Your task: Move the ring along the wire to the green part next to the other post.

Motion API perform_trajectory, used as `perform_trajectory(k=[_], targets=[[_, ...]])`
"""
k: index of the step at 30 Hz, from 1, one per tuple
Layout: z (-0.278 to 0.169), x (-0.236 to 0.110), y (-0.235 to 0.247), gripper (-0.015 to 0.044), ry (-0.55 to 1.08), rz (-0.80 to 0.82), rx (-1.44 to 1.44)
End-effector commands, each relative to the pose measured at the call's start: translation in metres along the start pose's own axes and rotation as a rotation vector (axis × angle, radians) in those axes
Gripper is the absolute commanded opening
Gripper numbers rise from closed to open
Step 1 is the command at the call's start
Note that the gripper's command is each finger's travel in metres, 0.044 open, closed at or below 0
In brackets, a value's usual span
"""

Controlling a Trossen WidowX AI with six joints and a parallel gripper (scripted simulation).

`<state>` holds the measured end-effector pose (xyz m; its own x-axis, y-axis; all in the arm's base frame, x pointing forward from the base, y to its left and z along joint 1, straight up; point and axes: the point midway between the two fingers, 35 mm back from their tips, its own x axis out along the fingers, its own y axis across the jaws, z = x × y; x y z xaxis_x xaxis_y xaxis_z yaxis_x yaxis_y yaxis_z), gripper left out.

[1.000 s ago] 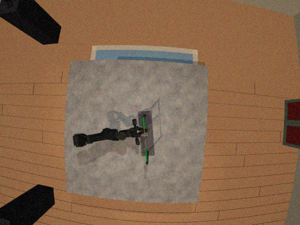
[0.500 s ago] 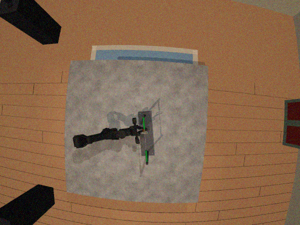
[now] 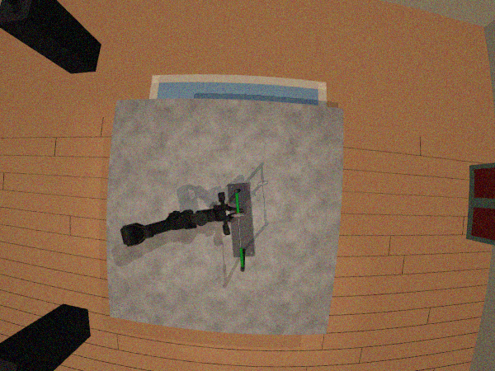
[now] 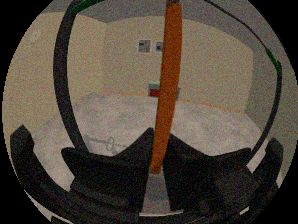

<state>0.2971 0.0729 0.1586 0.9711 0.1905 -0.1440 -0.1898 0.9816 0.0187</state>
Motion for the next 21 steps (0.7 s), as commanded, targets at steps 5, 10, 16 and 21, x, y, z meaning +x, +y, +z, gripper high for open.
perform_trajectory(k=[5, 10, 16, 21], targets=[[0.002, 0.001, 0.008, -0.015, -0.005, 0.0, -0.01], [0.002, 0.001, 0.012, -0.015, -0.006, 0.002, -0.01], [0.001, 0.002, 0.018, -0.015, -0.007, 0.005, -0.01], [0.001, 0.002, 0.023, -0.015, -0.007, 0.007, -0.01]])
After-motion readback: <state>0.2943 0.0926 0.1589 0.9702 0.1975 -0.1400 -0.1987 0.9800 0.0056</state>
